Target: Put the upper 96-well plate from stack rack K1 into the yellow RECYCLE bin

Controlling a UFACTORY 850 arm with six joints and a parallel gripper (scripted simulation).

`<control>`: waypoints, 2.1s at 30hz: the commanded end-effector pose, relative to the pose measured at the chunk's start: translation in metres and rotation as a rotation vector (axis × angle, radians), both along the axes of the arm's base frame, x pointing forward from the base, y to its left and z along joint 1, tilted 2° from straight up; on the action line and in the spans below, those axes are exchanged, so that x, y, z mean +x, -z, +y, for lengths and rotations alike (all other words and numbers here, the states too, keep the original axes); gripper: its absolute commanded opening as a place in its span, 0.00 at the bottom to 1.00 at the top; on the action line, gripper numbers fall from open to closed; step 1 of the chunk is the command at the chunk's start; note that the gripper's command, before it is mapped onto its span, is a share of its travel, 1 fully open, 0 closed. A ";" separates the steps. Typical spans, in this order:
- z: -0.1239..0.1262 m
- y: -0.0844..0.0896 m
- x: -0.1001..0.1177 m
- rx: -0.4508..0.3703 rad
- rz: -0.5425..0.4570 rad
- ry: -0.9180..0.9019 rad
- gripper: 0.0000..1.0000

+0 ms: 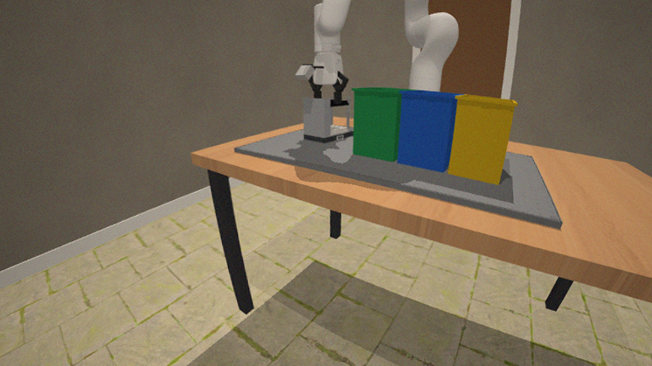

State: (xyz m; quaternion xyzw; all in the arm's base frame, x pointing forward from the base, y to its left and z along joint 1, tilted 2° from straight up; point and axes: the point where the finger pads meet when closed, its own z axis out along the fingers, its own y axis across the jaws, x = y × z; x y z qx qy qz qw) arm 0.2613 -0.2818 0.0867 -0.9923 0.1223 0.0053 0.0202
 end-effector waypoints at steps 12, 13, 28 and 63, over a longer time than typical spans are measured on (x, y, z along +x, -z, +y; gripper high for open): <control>-0.001 -0.023 0.001 -0.001 -0.001 0.000 0.00; -0.002 -0.025 0.001 -0.001 -0.001 0.000 0.00; -0.002 -0.047 0.001 -0.001 -0.001 0.000 0.00; -0.005 -0.098 0.001 -0.001 -0.001 0.000 0.00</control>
